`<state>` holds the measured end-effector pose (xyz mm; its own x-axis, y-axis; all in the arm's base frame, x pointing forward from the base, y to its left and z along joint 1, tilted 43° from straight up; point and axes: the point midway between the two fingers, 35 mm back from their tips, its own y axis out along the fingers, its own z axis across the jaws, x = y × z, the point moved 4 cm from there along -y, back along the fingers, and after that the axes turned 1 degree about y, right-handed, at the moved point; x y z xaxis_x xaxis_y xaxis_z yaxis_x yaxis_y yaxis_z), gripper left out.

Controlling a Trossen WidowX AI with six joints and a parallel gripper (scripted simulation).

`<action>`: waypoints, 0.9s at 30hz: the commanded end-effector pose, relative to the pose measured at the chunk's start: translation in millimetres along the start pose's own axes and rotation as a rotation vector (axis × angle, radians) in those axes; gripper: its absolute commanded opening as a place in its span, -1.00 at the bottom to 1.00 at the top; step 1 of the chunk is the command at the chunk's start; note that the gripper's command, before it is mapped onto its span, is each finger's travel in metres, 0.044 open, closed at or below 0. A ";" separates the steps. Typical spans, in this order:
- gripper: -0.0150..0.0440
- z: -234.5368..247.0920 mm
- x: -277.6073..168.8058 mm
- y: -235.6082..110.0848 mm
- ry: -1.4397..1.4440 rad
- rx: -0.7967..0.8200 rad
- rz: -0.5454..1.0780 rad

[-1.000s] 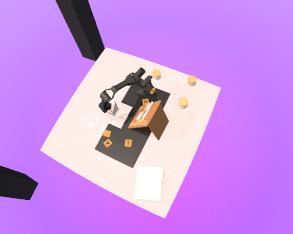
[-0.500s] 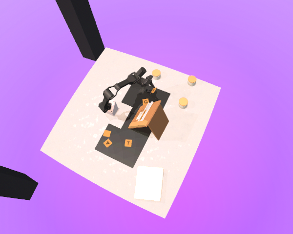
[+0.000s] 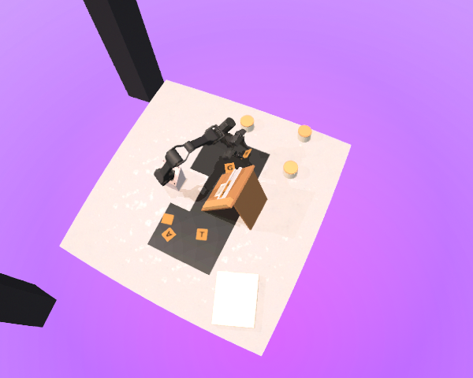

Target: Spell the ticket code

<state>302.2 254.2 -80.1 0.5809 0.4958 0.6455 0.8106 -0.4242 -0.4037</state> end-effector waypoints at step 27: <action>-0.49 -11.8 -0.7 0.2 -0.005 0.002 0.003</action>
<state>301.8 246.8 -73.2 0.5812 0.4959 0.6453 0.8104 -0.4250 -0.4033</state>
